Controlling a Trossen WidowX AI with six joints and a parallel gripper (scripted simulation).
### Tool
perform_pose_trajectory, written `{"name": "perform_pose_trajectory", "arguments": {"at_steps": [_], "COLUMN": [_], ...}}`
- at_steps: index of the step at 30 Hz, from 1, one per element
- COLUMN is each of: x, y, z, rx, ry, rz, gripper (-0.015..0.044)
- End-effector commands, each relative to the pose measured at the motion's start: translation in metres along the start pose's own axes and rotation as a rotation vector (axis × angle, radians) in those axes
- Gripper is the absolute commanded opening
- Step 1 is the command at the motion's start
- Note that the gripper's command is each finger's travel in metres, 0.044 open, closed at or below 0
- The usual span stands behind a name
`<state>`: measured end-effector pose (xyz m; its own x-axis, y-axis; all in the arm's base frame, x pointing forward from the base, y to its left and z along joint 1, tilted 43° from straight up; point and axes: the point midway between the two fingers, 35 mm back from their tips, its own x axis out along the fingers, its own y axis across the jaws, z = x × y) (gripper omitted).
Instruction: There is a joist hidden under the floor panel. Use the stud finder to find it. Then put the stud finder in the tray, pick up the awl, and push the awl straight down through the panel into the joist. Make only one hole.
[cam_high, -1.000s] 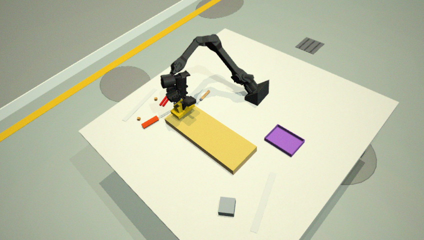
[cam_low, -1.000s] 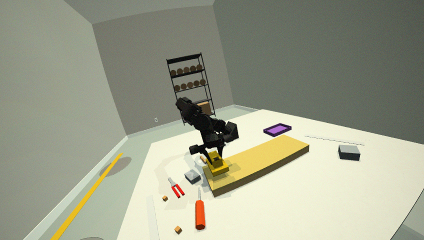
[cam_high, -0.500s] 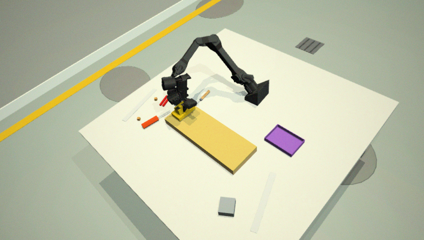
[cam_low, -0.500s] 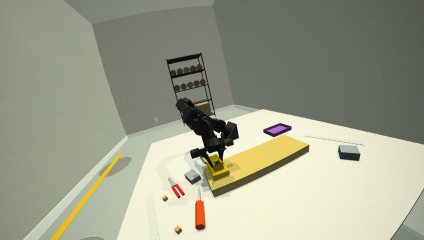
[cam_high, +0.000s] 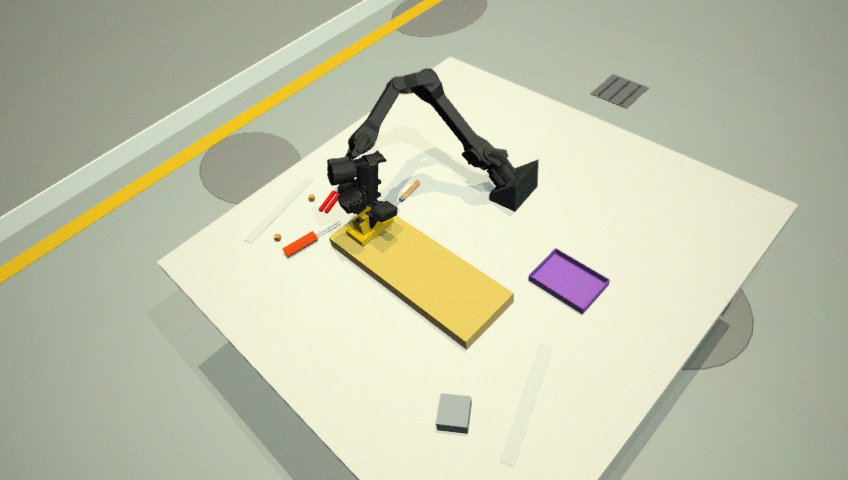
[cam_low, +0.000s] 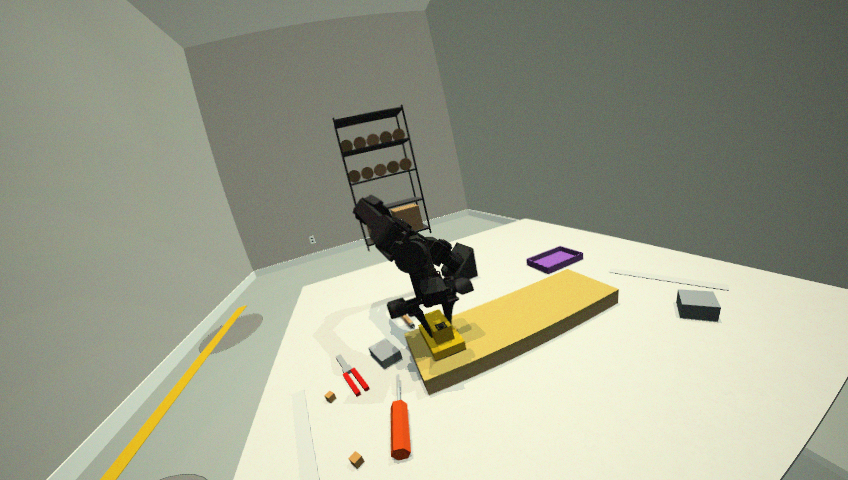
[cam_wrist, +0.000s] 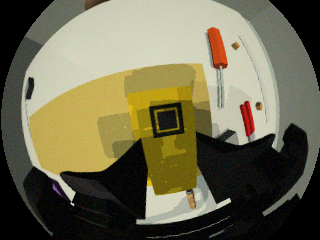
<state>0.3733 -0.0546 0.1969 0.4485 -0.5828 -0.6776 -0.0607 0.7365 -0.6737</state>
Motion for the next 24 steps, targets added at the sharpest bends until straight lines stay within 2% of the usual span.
{"name": "perform_pose_trajectory", "arguments": {"at_steps": [1, 24], "x": [0.001, 0.001], "y": [0.014, 0.087], "z": [-0.001, -0.001], "rx": [0.0, 0.0], "ry": [0.002, 0.003], "rz": [0.002, 0.006], "gripper": [0.0, 0.0]}}
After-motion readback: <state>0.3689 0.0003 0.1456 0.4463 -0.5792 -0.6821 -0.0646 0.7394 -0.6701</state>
